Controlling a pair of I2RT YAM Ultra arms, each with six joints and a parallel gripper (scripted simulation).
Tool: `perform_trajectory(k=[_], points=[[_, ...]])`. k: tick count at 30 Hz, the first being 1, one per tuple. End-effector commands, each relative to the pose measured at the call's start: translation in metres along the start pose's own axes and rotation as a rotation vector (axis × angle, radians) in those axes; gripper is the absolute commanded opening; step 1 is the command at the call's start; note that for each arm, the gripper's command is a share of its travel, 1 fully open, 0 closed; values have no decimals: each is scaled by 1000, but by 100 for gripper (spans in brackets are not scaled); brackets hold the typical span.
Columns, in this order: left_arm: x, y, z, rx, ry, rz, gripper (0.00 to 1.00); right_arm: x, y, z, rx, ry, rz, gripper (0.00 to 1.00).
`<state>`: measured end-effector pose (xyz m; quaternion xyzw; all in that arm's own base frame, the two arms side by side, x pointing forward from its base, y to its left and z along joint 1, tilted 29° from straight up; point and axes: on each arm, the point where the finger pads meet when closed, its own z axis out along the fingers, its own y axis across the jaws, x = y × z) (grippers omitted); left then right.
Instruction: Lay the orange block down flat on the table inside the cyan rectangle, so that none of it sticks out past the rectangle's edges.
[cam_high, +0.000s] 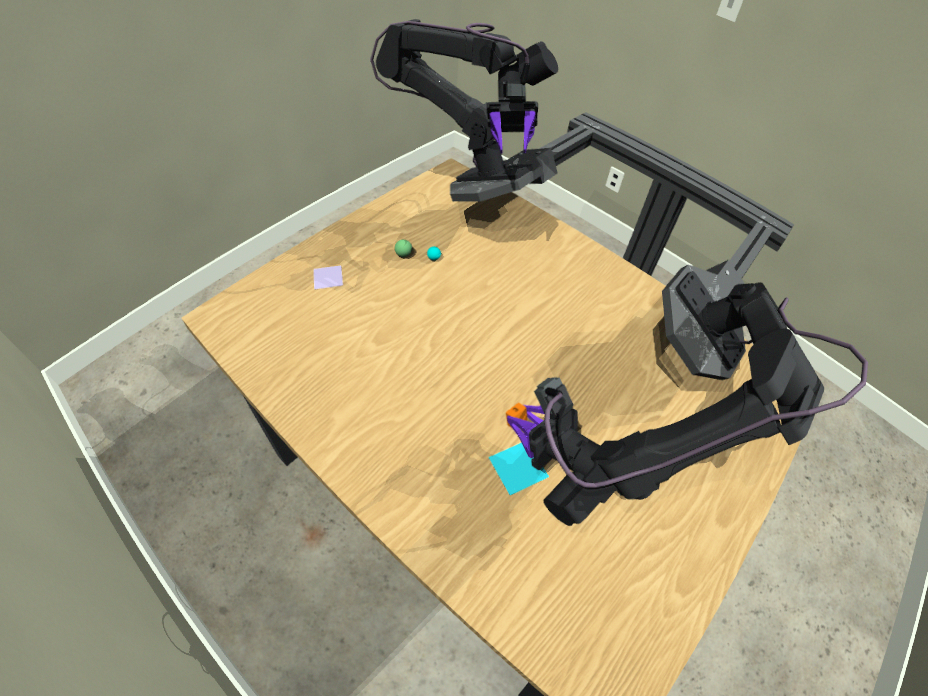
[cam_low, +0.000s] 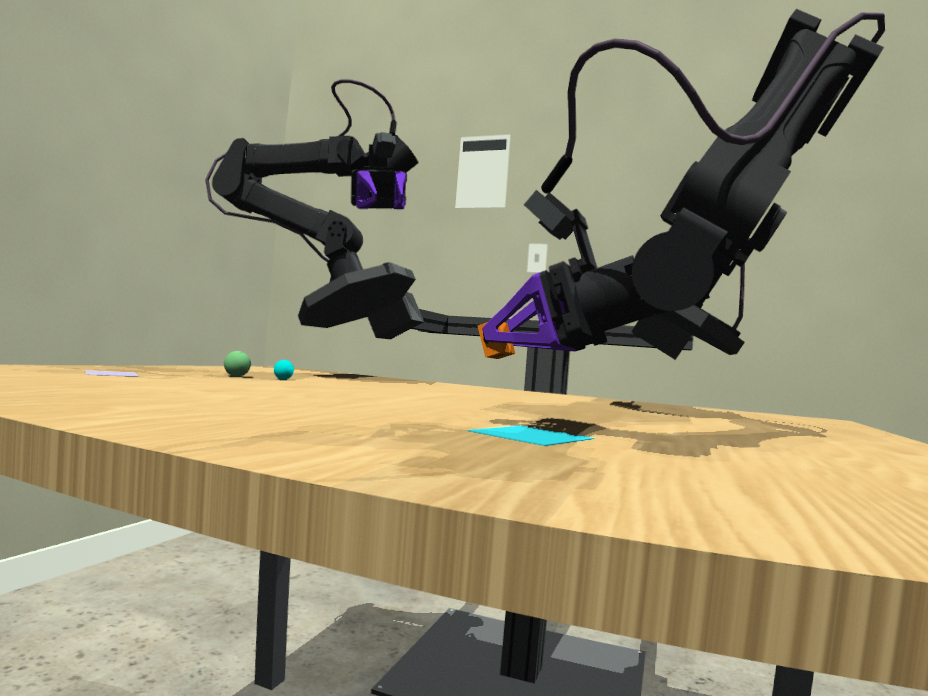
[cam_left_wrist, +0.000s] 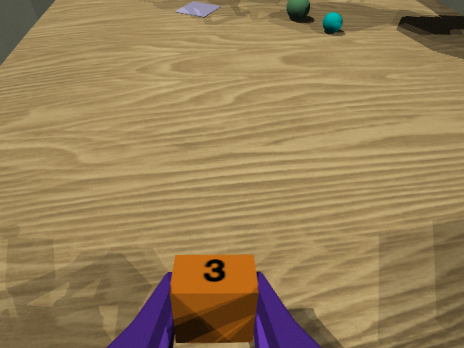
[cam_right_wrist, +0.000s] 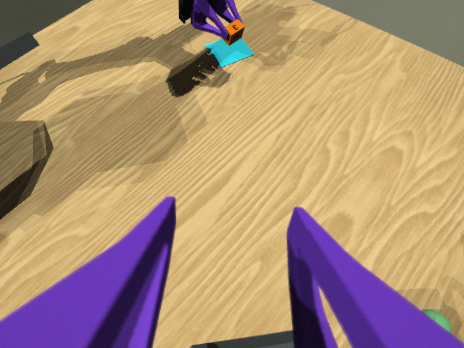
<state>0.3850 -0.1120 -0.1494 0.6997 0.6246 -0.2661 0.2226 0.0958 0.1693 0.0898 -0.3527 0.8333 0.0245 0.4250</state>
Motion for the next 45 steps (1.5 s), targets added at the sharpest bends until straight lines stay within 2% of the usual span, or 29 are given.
perform_trajectory(k=[1, 13, 15, 21, 25, 30, 32, 34, 39, 45], points=[[4, -11, 0, 47, 216, -13, 27, -3, -15, -10, 47, -64, -12, 46], [-1, -11, -8, 124, 741, 81, 27, -9, -17, -19, 19, -151, -45, 46], [-1, -11, -8, 124, 741, 81, 27, -9, -17, -19, 19, -151, -45, 46], [-5, -12, -12, 165, 1031, 135, 27, -10, -16, -21, 5, -166, -49, 46], [-10, -10, -9, 180, 1140, 170, 27, -12, 6, -18, -53, -140, -24, 46], [-14, -8, -3, 185, 1191, 195, 27, -27, 50, -6, -140, -114, 19, 46], [-14, -8, -3, 185, 1191, 195, 27, -27, 50, -6, -140, -114, 19, 46], [-15, -7, 0, 185, 1199, 202, 27, -32, 73, 8, -175, -102, 9, 46], [-11, 2, -2, 187, 1199, 241, 27, -48, 119, 15, -314, -133, -62, 46], [5, 15, -16, 191, 1201, 246, 27, -76, 146, 27, -400, -211, -78, 46]])
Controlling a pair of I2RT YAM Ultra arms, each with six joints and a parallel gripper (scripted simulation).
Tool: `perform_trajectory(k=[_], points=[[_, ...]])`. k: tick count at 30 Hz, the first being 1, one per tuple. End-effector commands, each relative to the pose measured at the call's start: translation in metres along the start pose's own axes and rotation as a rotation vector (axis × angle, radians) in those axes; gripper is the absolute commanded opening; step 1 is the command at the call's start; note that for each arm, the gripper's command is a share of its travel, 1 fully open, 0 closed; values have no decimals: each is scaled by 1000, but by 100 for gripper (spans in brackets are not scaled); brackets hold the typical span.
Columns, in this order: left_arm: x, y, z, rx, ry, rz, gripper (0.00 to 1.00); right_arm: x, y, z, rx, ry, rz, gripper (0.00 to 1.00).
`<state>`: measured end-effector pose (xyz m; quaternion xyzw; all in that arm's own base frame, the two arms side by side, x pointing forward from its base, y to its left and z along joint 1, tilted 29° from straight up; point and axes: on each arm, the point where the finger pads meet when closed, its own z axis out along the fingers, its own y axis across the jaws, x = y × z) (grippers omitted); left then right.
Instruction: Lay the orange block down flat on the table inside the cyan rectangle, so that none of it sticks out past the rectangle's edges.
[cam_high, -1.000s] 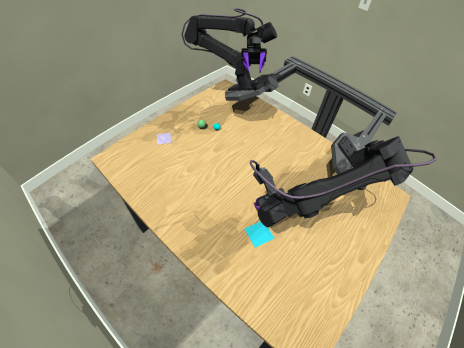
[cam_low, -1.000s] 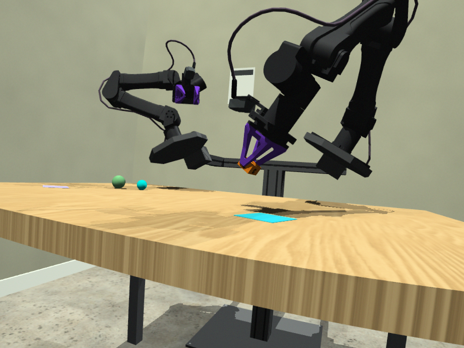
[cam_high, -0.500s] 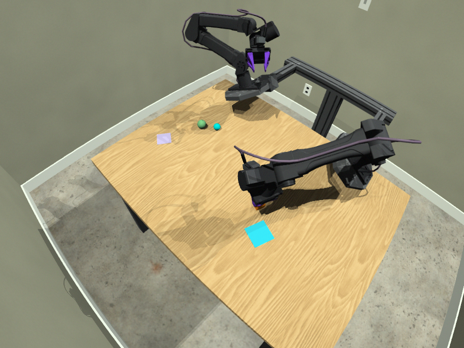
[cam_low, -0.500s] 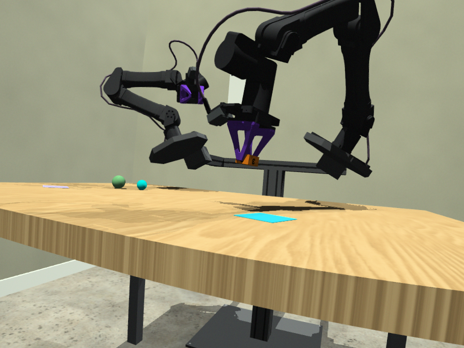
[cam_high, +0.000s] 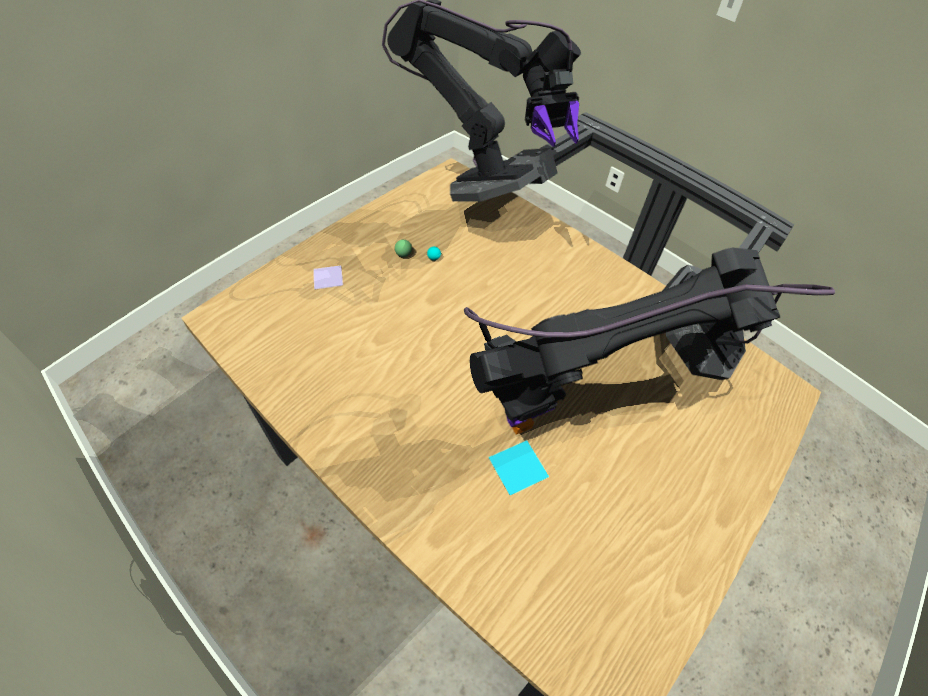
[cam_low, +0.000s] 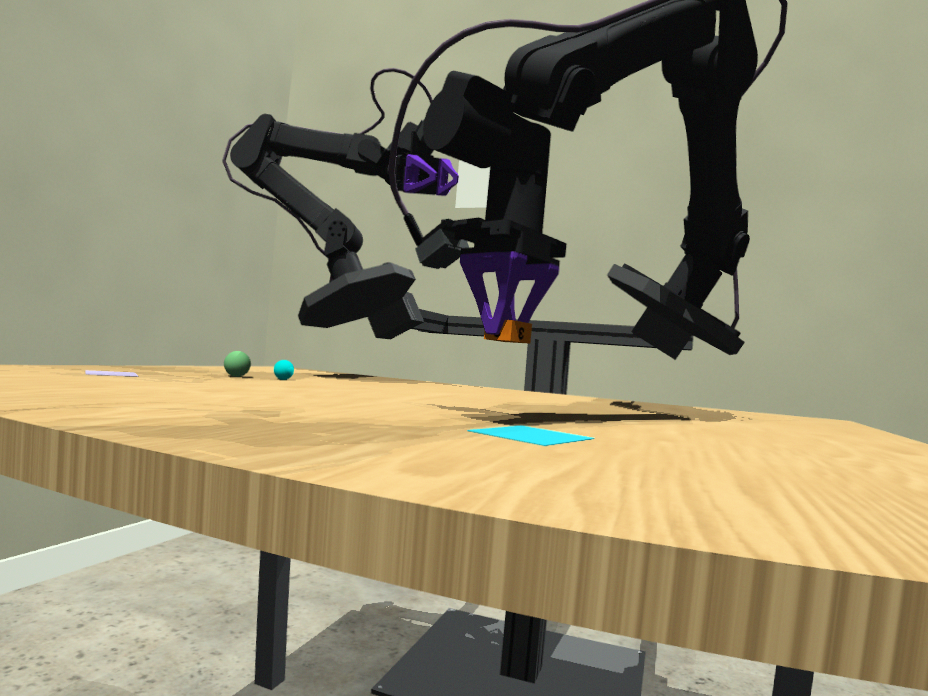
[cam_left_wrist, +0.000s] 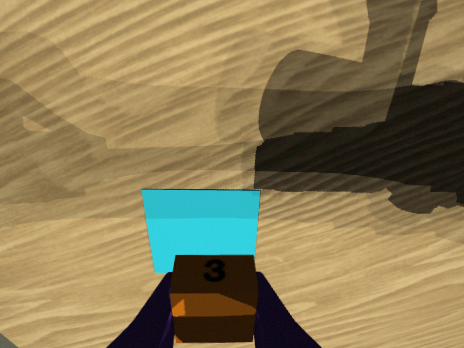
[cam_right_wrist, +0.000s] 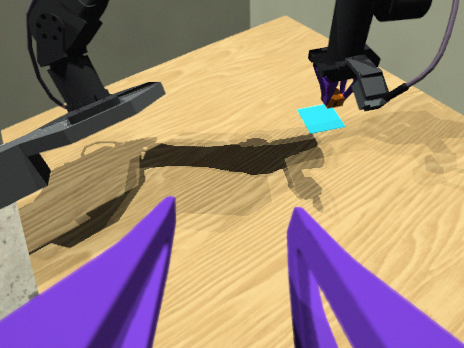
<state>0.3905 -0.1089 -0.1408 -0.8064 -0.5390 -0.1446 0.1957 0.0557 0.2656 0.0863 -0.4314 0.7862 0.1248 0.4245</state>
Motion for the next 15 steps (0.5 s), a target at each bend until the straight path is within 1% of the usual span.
perform_trajectory(k=[1, 2, 4, 5, 7, 11, 15], points=[[15, 8, 6, 4, 13, 21, 27, -46, 39, 39, -164, -127, -1, 46], [18, 9, 7, 5, 13, 19, 27, -52, 38, 43, -166, -145, 2, 46], [18, 9, 7, 5, 13, 19, 27, -52, 38, 43, -166, -145, 2, 46], [20, 10, 8, 5, 10, 17, 27, -55, 31, 57, -143, -147, 11, 46], [24, 11, 10, 5, 5, 15, 27, -75, 22, 67, -136, -212, 41, 46], [32, 13, 14, 8, 6, 6, 27, -102, -13, 92, -74, -306, 82, 46], [37, 14, 16, 9, 5, 1, 27, -122, -55, 110, 3, -391, 103, 46]])
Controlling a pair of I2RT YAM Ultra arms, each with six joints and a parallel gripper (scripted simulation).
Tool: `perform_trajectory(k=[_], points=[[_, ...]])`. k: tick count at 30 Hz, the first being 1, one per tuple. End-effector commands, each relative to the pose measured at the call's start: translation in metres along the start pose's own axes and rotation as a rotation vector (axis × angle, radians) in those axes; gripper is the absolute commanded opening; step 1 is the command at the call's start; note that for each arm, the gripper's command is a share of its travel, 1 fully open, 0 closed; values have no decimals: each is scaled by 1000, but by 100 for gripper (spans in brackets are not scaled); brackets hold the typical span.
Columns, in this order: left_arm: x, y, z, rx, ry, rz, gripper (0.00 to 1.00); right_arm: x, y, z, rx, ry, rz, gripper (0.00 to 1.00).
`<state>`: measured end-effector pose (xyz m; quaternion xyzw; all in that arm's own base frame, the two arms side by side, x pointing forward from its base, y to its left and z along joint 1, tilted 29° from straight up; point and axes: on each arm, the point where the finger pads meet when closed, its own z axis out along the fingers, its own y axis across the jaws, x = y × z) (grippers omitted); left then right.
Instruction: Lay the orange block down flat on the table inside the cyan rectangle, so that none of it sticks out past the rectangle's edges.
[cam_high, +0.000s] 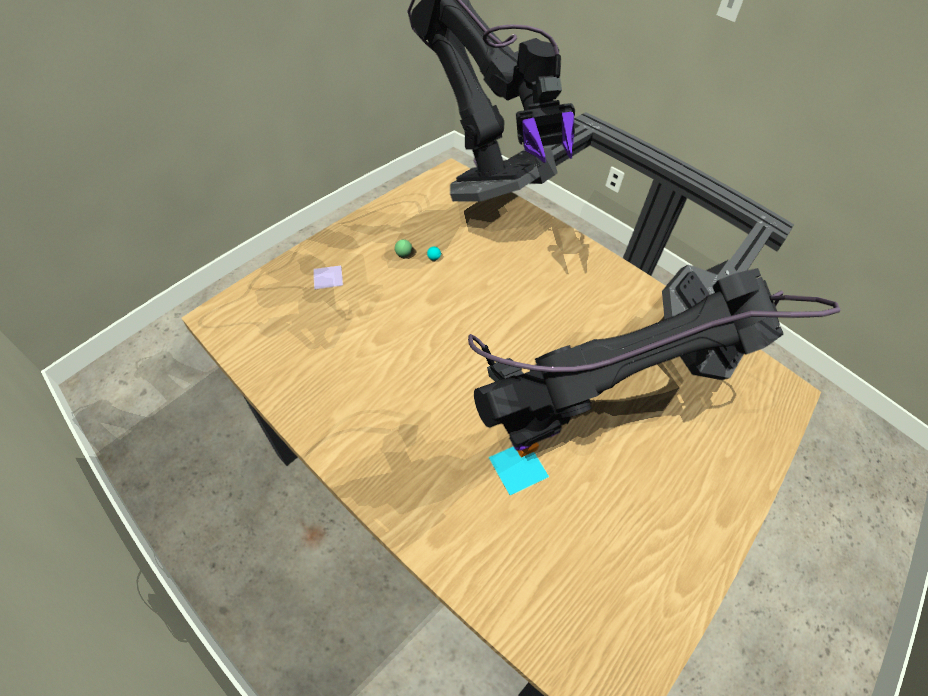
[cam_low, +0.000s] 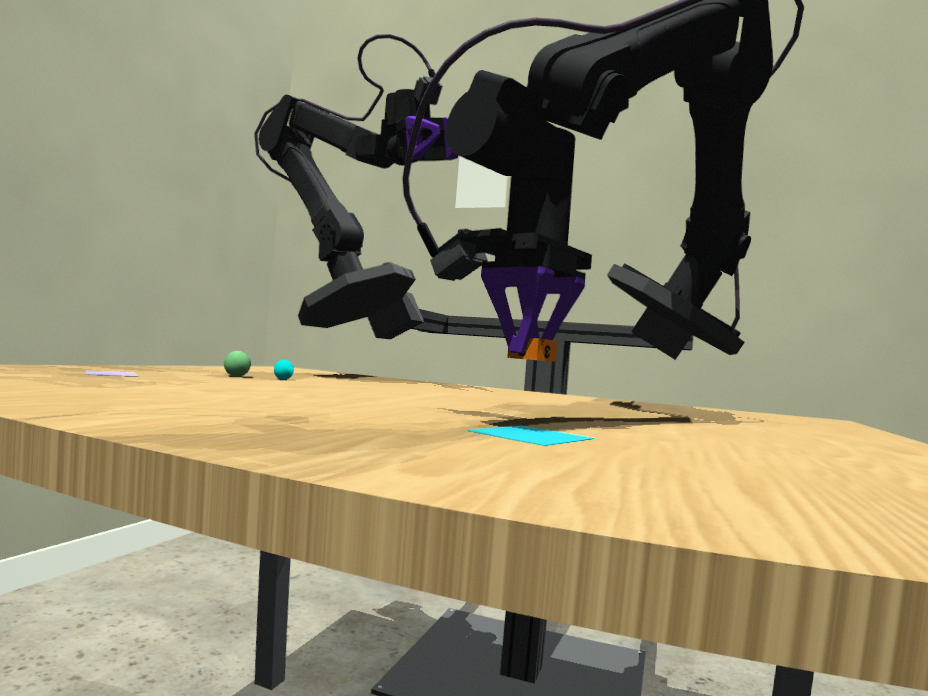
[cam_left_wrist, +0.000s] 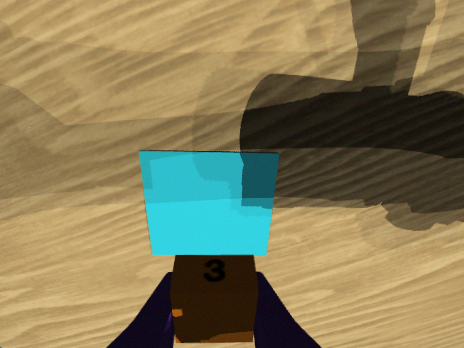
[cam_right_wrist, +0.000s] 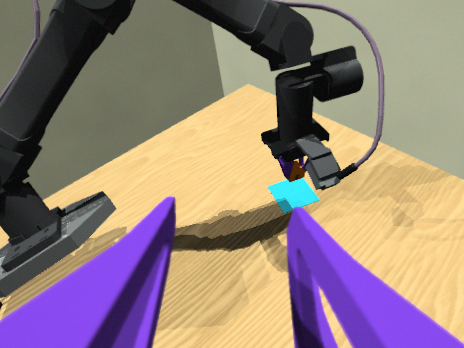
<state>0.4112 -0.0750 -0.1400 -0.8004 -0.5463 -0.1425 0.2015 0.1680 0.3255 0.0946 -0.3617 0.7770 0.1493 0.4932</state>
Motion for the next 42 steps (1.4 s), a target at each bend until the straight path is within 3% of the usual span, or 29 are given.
perform_trajectory(k=[1, 6, 10, 15, 21, 42], points=[[2, 7, 1, -7, 3, 16, 27, -52, -3, 30, -68, -250, 14, 46], [2, 8, 1, -9, 2, 18, 27, -56, -27, 44, -19, -286, 7, 46], [7, 8, 3, -7, 1, 11, 27, -29, -53, 71, 38, -244, -27, 46], [10, 10, 5, -6, 3, 9, 27, 27, -77, 102, 85, -135, -71, 46], [12, 10, 20, -7, 3, 6, 27, 120, -92, 123, 101, 63, -119, 46], [7, 5, 52, 0, 2, 17, 27, 129, -91, 126, 97, 80, -126, 46]])
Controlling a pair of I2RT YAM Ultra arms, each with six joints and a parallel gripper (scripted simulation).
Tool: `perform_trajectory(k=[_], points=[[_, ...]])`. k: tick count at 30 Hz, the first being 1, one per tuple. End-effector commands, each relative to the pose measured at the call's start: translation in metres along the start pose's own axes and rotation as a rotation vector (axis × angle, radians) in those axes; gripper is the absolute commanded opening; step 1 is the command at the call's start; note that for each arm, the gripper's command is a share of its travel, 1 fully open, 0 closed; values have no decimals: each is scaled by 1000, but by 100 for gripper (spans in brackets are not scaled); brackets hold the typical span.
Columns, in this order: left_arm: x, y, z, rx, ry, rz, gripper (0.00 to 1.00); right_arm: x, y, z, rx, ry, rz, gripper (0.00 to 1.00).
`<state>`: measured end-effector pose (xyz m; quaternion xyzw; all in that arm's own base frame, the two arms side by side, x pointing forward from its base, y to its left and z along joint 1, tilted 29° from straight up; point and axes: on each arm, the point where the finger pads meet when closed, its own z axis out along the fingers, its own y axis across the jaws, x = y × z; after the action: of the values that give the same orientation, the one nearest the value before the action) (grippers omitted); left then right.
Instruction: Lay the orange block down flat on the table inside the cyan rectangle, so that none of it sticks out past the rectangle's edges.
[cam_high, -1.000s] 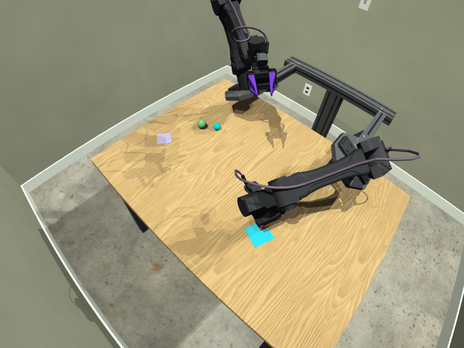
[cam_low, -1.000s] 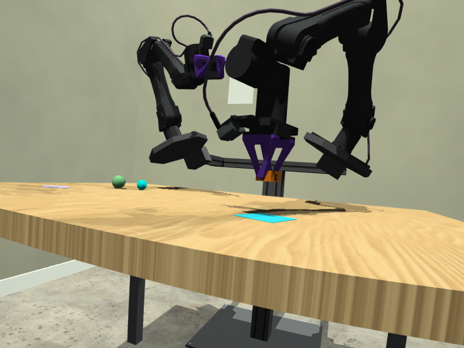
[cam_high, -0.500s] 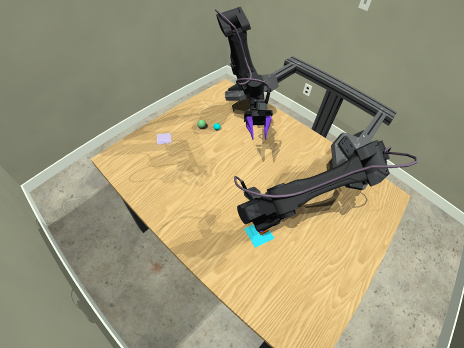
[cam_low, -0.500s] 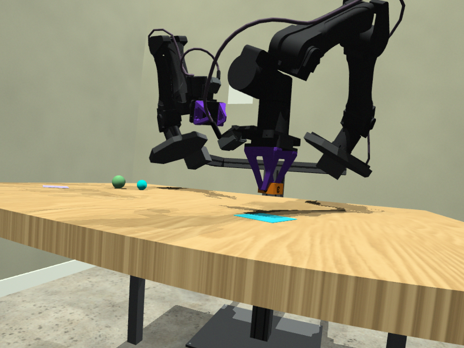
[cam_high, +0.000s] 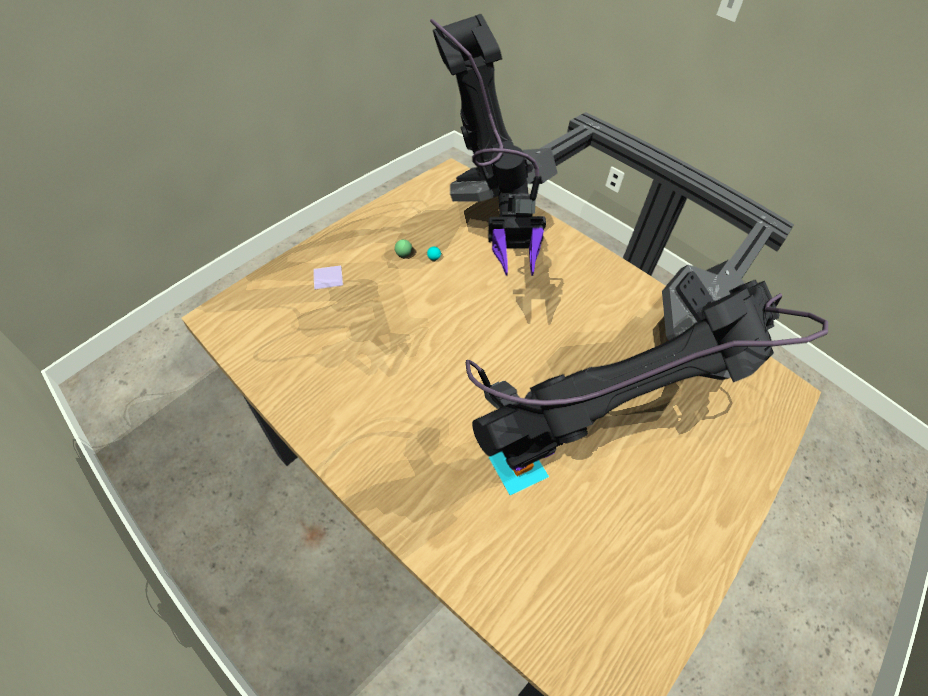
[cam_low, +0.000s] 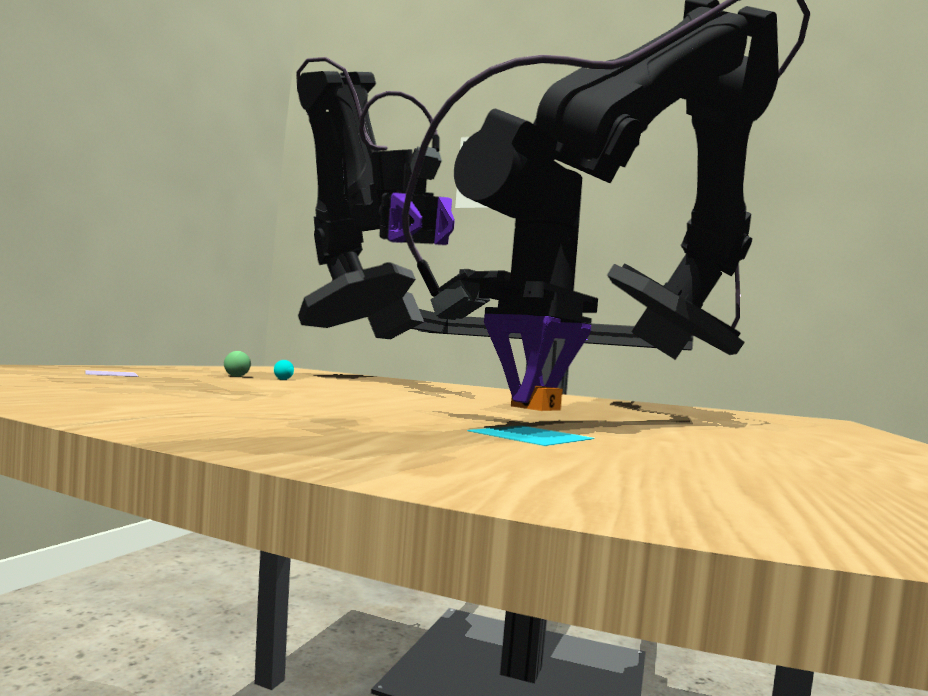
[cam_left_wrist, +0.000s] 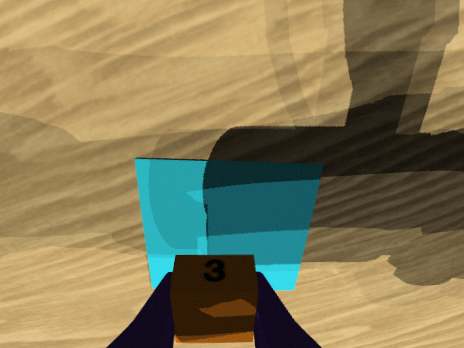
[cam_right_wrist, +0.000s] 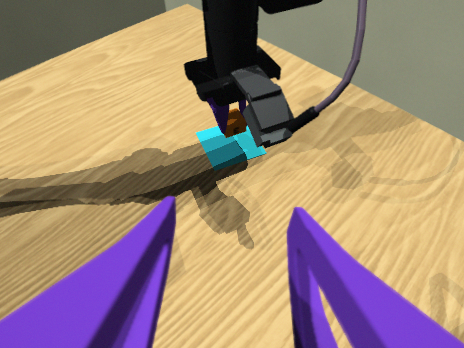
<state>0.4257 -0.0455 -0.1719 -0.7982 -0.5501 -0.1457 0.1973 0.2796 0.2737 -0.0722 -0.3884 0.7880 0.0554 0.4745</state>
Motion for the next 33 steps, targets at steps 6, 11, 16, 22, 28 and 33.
perform_trajectory(k=[6, 11, 16, 22, 28, 33], points=[[-8, -5, 12, 8, 2, 28, 27, -7, 1, 1, -4, -22, 0, 46], [-6, -5, 16, 11, 3, 23, 27, -7, 1, 1, -4, -22, 0, 46], [-8, -8, 16, 19, 1, 33, 27, -7, 1, 1, -4, -22, 0, 46], [-7, -5, 19, 10, 2, 26, 27, -7, 1, 1, -4, -22, 0, 46], [-7, -6, 22, 10, 3, 27, 27, -7, 1, 1, -4, -22, 0, 46], [-8, -6, 24, 10, 2, 29, 27, -7, 1, 1, -4, -22, 0, 46]])
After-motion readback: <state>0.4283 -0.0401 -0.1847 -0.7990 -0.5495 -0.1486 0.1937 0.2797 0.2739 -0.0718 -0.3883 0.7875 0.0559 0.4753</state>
